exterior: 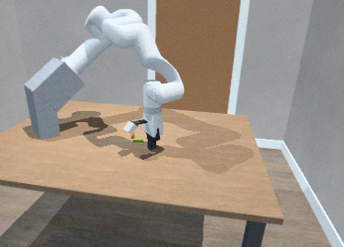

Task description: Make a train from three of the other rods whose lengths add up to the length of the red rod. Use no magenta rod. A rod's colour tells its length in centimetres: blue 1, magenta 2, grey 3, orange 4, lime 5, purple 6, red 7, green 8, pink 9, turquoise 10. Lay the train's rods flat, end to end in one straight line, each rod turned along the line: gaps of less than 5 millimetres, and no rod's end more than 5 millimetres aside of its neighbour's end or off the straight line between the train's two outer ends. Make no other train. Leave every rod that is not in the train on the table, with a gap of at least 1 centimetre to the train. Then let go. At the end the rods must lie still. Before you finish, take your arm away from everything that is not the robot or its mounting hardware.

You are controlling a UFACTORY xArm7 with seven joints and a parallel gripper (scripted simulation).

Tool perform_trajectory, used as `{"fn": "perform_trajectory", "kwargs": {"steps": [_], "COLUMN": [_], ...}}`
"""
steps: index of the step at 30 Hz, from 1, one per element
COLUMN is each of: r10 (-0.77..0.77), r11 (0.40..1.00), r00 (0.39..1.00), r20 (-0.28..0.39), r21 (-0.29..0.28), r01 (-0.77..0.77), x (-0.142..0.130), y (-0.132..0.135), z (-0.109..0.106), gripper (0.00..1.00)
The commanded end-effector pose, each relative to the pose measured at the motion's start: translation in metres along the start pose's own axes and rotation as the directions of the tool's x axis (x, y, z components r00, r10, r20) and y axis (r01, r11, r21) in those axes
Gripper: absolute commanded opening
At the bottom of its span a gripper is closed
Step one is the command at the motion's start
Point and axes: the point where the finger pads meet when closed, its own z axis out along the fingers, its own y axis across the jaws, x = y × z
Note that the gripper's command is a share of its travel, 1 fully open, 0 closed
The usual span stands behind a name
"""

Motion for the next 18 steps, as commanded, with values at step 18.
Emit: {"fn": "perform_trajectory", "kwargs": {"steps": [18], "r10": [0.0], "r11": [1.0], "r00": [1.0], "r20": [0.0], "r21": [0.006], "r01": [0.0], "x": [0.0], "y": [-0.002], "z": [-0.094], "gripper": [0.04]}}
